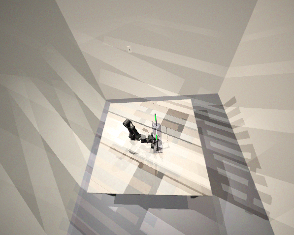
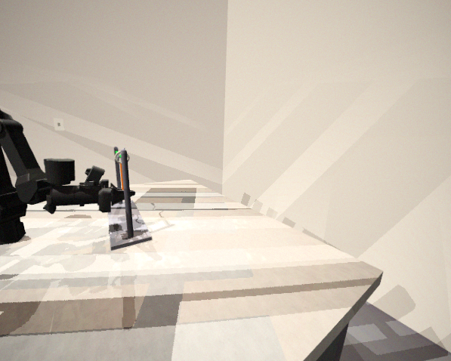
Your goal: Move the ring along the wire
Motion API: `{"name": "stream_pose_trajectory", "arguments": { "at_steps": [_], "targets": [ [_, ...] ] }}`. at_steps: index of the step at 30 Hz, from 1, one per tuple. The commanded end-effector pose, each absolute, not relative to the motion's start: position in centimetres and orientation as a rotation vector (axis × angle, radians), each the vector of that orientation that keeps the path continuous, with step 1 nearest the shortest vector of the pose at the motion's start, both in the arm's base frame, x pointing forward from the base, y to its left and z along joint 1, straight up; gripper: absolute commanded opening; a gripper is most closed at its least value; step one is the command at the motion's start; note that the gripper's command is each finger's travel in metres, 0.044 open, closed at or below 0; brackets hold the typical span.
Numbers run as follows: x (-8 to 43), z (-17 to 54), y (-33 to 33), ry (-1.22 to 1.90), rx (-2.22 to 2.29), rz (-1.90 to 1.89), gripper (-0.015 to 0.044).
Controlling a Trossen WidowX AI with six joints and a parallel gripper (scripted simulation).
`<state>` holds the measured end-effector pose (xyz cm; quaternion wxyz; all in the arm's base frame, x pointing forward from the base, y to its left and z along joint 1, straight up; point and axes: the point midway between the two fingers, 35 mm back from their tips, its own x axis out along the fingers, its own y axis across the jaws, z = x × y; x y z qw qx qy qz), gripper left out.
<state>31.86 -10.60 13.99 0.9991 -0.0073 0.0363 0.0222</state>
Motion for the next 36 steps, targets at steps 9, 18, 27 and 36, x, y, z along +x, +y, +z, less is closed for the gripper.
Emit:
{"name": "stream_pose_trajectory", "arguments": {
  "at_steps": [9,18,27,36],
  "targets": [
    [31.8,14.3,-10.6,0.070,-0.013,0.042,-0.0150],
    [31.8,14.3,-10.6,0.070,-0.013,0.042,-0.0150],
    [31.8,14.3,-10.2,0.069,-0.013,0.042,-0.0150],
    [31.8,14.3,-9.3,0.067,-0.011,0.043,-0.0150]
  ]
}}
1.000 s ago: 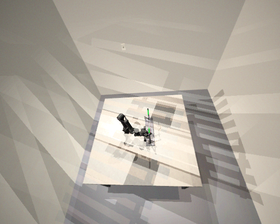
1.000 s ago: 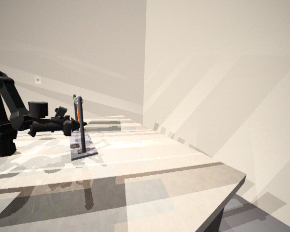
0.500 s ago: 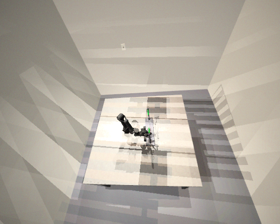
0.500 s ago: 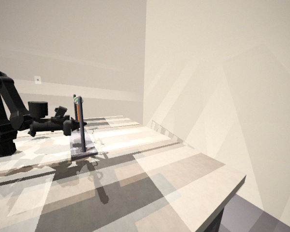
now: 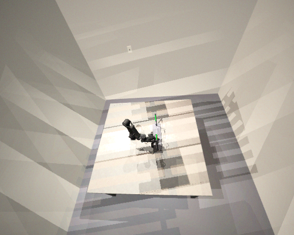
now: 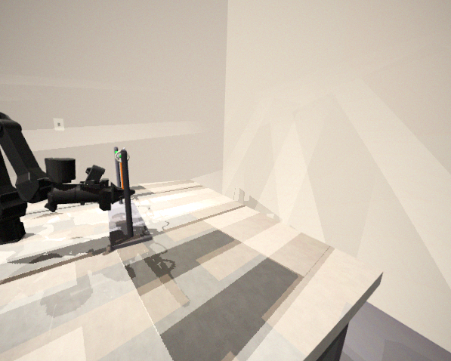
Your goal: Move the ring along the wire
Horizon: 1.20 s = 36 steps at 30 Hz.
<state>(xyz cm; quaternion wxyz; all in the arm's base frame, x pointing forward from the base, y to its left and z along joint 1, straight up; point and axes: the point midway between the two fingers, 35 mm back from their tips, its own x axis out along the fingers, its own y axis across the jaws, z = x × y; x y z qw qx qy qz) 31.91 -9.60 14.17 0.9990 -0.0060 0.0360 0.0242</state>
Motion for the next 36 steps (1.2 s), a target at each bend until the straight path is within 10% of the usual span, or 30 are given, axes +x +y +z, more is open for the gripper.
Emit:
{"name": "stream_pose_trajectory", "arguments": {
  "at_steps": [1,36],
  "targets": [
    [31.8,14.3,-9.2,0.067,-0.011,0.043,-0.0150],
    [29.8,14.8,-5.2,0.255,0.118,-0.004,-0.0150]
  ]
}}
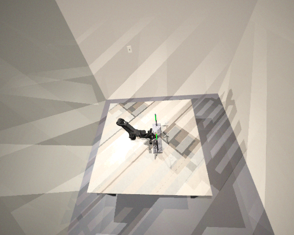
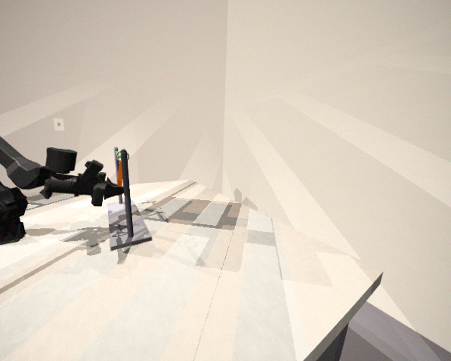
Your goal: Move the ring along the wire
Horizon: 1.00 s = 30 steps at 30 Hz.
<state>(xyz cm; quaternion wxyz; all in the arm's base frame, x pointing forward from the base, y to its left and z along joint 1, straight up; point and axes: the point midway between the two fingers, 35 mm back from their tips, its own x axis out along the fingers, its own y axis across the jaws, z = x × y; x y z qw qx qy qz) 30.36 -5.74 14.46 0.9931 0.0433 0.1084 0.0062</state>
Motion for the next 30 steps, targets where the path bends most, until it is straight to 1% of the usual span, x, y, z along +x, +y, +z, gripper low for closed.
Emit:
{"name": "stream_pose_trajectory", "arguments": {
  "at_steps": [1,14,30],
  "targets": [
    [29.7,14.9,-4.9,0.268,0.129,-0.007,-0.0150],
    [27.6,16.5,-0.8,0.470,0.391,-0.066,-0.0150],
    [25.9,20.8,3.2,0.742,0.730,-0.066,-0.0150]
  ]
}}
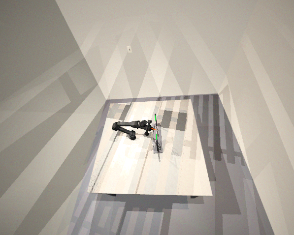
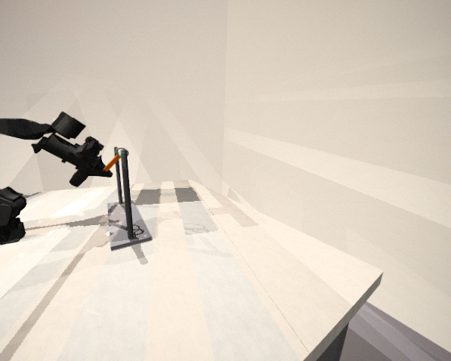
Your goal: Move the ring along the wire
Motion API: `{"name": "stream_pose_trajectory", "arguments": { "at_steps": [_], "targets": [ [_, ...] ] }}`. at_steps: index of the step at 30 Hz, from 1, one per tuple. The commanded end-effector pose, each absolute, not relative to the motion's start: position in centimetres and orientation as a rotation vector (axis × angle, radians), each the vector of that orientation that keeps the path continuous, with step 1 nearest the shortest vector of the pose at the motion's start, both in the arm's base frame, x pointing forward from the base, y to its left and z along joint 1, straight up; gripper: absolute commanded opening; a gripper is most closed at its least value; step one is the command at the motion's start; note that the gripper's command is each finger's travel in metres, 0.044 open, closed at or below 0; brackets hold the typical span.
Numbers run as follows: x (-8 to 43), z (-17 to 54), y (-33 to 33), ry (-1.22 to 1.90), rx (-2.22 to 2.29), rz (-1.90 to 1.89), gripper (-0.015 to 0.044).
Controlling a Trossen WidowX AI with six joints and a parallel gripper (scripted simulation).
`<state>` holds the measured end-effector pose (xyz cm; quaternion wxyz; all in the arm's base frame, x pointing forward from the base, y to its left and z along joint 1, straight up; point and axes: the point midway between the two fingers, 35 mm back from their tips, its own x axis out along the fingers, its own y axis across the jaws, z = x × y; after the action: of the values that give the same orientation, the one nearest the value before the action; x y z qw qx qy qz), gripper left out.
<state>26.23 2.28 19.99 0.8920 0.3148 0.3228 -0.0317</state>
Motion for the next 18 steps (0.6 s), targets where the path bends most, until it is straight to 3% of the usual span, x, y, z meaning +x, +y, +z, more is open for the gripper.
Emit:
{"name": "stream_pose_trajectory", "arguments": {
  "at_steps": [1,18],
  "targets": [
    [25.9,21.1,3.4,0.756,0.748,-0.066,-0.0150],
    [25.4,21.3,2.3,0.819,0.486,-0.075,-0.0150]
  ]
}}
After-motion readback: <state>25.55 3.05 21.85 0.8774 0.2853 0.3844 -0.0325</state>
